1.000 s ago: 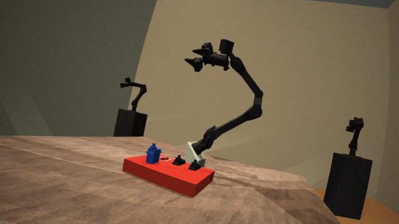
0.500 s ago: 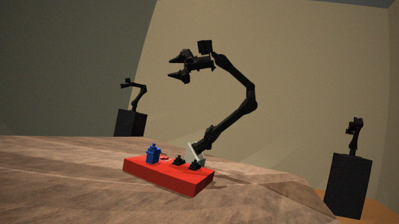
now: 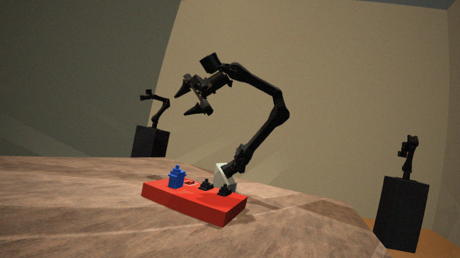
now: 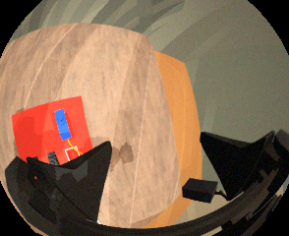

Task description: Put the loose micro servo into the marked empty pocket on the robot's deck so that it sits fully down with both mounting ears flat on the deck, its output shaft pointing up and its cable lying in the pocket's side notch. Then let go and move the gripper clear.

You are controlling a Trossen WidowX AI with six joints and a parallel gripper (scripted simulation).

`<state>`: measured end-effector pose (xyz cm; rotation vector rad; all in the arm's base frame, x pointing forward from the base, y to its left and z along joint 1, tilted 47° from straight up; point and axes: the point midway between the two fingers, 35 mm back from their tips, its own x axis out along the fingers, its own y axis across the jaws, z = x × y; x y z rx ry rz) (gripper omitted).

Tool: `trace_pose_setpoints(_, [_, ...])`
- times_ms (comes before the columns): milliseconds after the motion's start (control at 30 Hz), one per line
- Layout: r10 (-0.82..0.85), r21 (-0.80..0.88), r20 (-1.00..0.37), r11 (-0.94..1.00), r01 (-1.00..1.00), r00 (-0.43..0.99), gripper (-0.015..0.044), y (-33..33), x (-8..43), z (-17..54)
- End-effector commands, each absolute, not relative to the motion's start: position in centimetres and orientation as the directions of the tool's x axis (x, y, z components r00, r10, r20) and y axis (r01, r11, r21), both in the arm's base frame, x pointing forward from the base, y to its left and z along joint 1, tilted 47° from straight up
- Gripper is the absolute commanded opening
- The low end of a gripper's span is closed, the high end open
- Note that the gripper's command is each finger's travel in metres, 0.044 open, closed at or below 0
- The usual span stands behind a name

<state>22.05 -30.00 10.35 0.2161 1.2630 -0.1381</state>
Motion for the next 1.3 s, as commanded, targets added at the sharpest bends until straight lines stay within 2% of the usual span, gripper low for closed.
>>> trace_pose_setpoints(0, [0.142,0.192,-0.946,0.969,0.152,0.292,0.044,-27.6,23.6,8.5])
trace_pose_setpoints(300, [0.421,0.436,-0.876,0.9,0.01,0.236,0.044,-21.2,26.5,5.3])
trace_pose_setpoints(667, [0.697,0.696,-0.707,0.716,-0.062,0.12,0.044,-13.5,28.4,2.6])
trace_pose_setpoints(1267, [0.711,0.709,-0.694,0.702,-0.063,0.113,0.044,-11.2,28.7,0.4])
